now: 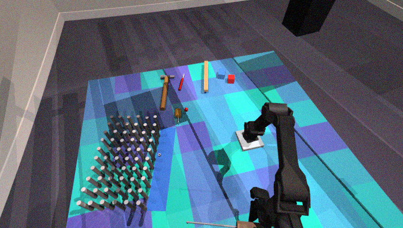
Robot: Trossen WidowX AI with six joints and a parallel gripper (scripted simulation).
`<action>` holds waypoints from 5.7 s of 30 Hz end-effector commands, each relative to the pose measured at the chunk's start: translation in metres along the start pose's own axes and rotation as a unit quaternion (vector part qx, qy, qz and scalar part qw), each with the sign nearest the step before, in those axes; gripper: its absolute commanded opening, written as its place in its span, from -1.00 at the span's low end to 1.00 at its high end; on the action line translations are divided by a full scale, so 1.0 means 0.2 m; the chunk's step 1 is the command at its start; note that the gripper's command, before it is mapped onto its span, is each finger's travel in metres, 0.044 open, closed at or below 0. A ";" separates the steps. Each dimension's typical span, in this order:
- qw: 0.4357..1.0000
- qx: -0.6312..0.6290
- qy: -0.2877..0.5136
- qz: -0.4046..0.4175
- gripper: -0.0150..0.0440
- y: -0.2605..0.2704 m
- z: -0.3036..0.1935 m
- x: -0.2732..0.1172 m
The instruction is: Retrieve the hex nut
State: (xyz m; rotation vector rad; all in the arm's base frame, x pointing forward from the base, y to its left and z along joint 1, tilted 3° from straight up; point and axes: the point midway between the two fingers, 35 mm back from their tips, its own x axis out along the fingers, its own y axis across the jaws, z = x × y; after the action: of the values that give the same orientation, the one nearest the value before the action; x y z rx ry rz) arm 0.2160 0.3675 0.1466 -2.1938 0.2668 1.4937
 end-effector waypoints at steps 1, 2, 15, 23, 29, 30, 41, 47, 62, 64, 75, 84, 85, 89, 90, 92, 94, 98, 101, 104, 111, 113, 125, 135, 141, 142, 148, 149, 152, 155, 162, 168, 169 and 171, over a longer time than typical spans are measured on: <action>1.000 0.001 0.004 0.002 -0.49 0.01 0.00 0.03; 1.000 0.001 0.004 0.002 -0.49 0.01 0.01 0.03; 1.000 0.001 0.004 0.002 -0.49 0.02 0.02 0.08; 1.000 0.001 0.004 0.002 -0.49 0.03 0.03 0.11; 1.000 0.001 0.004 0.002 -0.49 0.03 0.04 0.13; 1.000 0.001 0.004 0.002 -0.49 0.03 0.04 0.13; 1.000 0.001 0.004 0.002 -0.49 0.04 0.05 0.17; 1.000 0.001 0.004 0.002 -0.49 0.05 0.06 0.19; 1.000 0.001 0.004 0.002 -0.49 0.07 0.08 0.24; 1.000 0.001 0.004 0.002 -0.49 0.07 0.08 0.25; 1.000 0.001 0.004 0.002 -0.49 0.08 0.10 0.29; 1.000 0.001 0.004 0.002 -0.49 0.10 0.11 0.32; 1.000 0.001 0.004 0.002 -0.49 0.10 0.11 0.32; 1.000 0.001 0.004 0.002 -0.49 0.10 0.11 0.33; 1.000 0.001 0.004 0.002 -0.49 0.11 0.11 0.34; 1.000 0.001 0.004 0.002 -0.49 0.11 0.12 0.34; 1.000 0.001 0.004 0.002 -0.49 0.11 0.12 0.35; 1.000 0.001 0.004 0.002 -0.49 0.12 0.12 0.36; 1.000 0.001 0.004 0.002 -0.49 0.12 0.13 0.37; 1.000 0.001 0.004 0.002 -0.49 0.13 0.13 0.38; 1.000 0.001 0.004 0.002 -0.49 0.14 0.14 0.40; 1.000 0.001 0.004 0.002 -0.49 0.14 0.14 0.41; 1.000 0.001 0.004 0.003 -0.49 0.16 0.15 0.45; 1.000 0.001 0.004 0.003 -0.49 0.18 0.16 0.48; 1.000 0.001 0.004 0.003 -0.49 0.20 0.17 0.50; 1.000 0.001 0.004 0.003 -0.49 0.20 0.17 0.50; 1.000 0.001 0.004 0.003 -0.49 0.21 0.18 0.52; 1.000 0.001 0.004 0.003 -0.49 0.21 0.18 0.52; 1.000 0.001 0.004 0.003 -0.49 0.22 0.18 0.53; 1.000 0.001 0.004 0.003 -0.49 0.22 0.18 0.54; 1.000 0.000 0.000 0.001 -0.22 0.21 0.19 0.53; 1.000 0.000 0.000 0.001 0.31 0.21 0.19 0.53; 1.000 0.000 0.000 0.001 0.40 0.21 0.19 0.53; 1.000 0.000 0.000 0.001 0.58 0.21 0.19 0.53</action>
State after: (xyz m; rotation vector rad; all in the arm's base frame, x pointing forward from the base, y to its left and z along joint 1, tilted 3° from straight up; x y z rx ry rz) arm 0.2089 0.3587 0.0261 -2.1944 0.2687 1.4953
